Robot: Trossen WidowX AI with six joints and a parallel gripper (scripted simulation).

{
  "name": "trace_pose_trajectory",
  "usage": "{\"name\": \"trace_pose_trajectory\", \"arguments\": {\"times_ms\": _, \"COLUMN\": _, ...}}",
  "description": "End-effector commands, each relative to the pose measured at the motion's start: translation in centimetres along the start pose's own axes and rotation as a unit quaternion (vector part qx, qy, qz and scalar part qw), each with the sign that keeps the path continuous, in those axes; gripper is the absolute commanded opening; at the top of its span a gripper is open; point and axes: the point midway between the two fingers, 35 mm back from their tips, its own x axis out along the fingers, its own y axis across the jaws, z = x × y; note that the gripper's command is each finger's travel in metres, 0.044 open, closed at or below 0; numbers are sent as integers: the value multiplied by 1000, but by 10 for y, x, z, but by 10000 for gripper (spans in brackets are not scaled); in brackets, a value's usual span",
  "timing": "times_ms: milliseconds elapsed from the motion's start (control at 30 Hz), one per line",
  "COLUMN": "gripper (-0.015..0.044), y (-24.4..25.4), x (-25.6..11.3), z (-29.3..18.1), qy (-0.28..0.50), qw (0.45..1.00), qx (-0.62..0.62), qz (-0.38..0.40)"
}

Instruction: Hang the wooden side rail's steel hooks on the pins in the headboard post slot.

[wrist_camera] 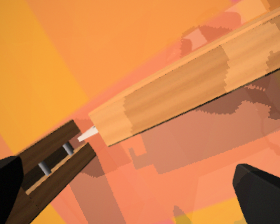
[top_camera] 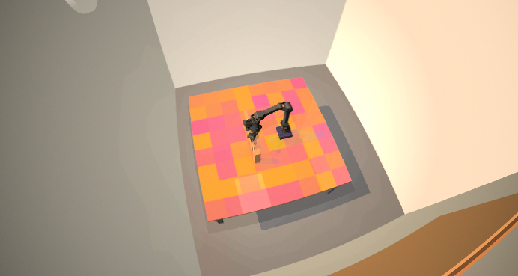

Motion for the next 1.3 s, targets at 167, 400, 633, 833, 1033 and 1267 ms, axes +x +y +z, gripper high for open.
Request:
{"name": "trace_pose_trajectory", "arguments": {"times_ms": 167, "gripper": 440, "y": -3, "x": -6, "z": 14, "qy": -38, "qw": 965, "qx": 244, "qz": -83}}
{"name": "trace_pose_trajectory", "arguments": {"times_ms": 400, "gripper": 440, "y": -6, "x": -14, "z": 25, "qy": -98, "qw": 890, "qx": 425, "qz": -133}}
{"name": "trace_pose_trajectory", "arguments": {"times_ms": 633, "gripper": 440, "y": -7, "x": -16, "z": 27, "qy": -114, "qw": 870, "qx": 459, "qz": -141}}
{"name": "trace_pose_trajectory", "arguments": {"times_ms": 833, "gripper": 440, "y": -17, "x": 13, "z": 29, "qy": -114, "qw": 870, "qx": 459, "qz": -141}}
{"name": "trace_pose_trajectory", "arguments": {"times_ms": 1033, "gripper": 440, "y": -20, "x": 19, "z": 30, "qy": -114, "qw": 870, "qx": 459, "qz": -141}}
{"name": "trace_pose_trajectory", "arguments": {"times_ms": 1267, "gripper": 440, "y": -24, "x": 31, "z": 30, "qy": -114, "qw": 870, "qx": 459, "qz": -141}}
